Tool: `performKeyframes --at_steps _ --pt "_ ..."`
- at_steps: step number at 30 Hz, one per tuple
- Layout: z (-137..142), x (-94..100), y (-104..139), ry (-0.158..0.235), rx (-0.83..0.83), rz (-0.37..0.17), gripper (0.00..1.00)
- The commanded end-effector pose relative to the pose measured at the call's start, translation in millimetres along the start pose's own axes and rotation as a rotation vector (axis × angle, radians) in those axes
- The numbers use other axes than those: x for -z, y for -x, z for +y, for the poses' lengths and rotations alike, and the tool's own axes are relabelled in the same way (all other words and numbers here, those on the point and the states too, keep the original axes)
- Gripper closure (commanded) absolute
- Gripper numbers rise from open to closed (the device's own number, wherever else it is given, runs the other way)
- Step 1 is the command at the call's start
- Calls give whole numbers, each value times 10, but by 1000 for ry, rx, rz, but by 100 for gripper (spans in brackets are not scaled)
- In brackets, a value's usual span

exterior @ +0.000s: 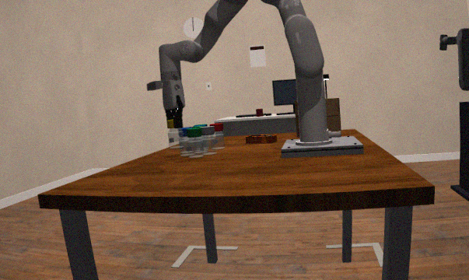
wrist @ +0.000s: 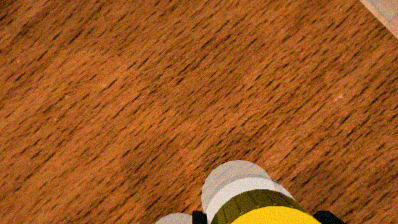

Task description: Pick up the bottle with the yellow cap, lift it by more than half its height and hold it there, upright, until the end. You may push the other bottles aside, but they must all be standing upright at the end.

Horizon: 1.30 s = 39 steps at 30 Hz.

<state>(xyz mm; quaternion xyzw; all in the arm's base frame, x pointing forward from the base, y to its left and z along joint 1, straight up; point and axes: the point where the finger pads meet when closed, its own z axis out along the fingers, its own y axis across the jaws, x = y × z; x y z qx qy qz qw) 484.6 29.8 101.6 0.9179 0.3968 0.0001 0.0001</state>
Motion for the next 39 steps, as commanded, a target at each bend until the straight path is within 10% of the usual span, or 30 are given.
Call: performKeyframes --at_steps 1,39 --pt "10 66 -11 5 0 2 100" --pt "10 241 -11 3 0 4 100"
